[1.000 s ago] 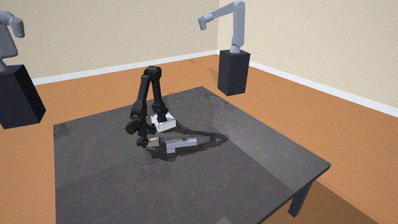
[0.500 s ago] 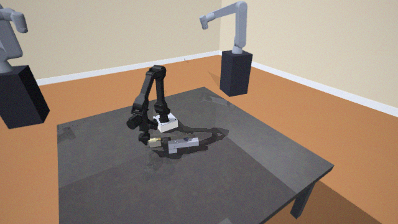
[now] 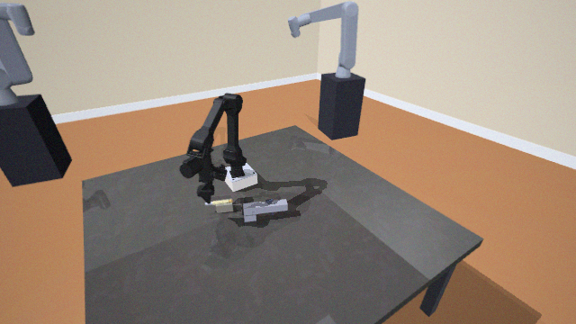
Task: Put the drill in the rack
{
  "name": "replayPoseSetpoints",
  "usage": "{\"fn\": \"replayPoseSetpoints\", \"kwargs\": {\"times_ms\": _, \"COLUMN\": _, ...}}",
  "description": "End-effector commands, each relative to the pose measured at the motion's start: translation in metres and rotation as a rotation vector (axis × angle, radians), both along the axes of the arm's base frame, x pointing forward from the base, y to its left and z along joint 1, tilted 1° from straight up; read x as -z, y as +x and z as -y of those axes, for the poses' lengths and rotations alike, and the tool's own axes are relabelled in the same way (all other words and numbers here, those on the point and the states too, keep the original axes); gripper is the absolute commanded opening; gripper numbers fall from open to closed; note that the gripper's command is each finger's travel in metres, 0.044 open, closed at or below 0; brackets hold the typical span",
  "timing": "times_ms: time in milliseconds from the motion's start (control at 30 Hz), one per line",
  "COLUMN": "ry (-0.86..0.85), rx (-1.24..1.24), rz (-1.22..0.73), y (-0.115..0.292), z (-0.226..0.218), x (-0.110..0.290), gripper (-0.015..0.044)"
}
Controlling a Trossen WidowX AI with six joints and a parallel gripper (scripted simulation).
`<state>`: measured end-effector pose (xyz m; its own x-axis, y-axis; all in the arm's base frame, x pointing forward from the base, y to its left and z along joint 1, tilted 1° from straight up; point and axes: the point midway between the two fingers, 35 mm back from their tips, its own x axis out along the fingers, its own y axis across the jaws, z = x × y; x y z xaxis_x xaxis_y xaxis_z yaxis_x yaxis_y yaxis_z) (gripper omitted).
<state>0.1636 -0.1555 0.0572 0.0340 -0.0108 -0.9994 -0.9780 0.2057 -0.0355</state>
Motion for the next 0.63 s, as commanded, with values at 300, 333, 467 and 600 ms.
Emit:
{"fn": "replayPoseSetpoints", "kwargs": {"times_ms": 300, "ry": -0.437, "rx": 0.45, "rz": 0.574, "y": 0.019, "z": 0.119, "x": -0.096, "gripper": 0.044}}
{"fn": "replayPoseSetpoints", "kwargs": {"times_ms": 333, "ry": -0.478, "rx": 0.477, "rz": 0.623, "y": 0.018, "z": 0.127, "x": -0.109, "gripper": 0.044}}
{"fn": "replayPoseSetpoints", "kwargs": {"times_ms": 467, "ry": -0.635, "rx": 0.568, "rz": 0.808, "y": 0.006, "z": 0.151, "x": -0.161, "gripper": 0.044}}
{"fn": "replayPoseSetpoints", "kwargs": {"times_ms": 600, "ry": -0.786, "rx": 0.65, "rz": 0.993, "y": -0.016, "z": 0.169, "x": -0.216, "gripper": 0.044}}
